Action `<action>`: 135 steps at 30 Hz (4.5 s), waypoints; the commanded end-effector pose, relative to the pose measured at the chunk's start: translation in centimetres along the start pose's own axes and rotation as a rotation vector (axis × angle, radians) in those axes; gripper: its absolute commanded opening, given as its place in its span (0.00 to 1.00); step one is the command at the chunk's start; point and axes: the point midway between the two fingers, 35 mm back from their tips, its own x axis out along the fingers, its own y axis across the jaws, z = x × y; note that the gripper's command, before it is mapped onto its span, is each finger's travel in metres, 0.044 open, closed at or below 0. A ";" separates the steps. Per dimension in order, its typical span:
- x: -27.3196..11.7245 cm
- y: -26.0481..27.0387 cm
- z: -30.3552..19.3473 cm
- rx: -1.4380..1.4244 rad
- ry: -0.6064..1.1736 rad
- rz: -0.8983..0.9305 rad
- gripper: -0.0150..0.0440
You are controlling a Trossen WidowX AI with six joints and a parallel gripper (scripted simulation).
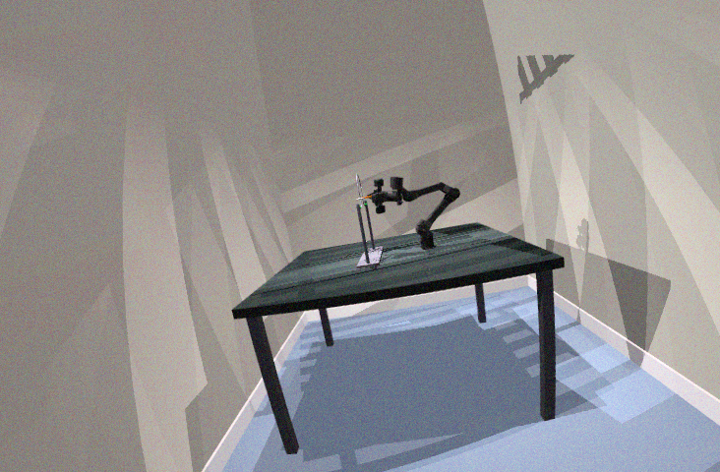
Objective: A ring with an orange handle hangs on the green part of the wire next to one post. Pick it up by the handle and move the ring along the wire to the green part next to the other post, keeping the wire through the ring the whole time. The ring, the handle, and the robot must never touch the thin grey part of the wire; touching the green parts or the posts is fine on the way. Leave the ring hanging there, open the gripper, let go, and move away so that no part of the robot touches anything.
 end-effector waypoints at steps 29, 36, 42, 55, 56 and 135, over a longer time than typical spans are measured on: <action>-3.1 10.2 3.6 0.672 0.067 0.381 0.00; -3.5 11.9 5.2 0.823 0.030 0.431 0.00; -4.5 12.9 6.8 0.945 0.046 0.495 0.00; -6.7 14.2 10.3 1.191 0.083 0.625 0.00; -6.9 14.3 10.5 1.206 0.085 0.633 0.00; -11.7 15.1 18.7 1.414 0.117 0.741 0.00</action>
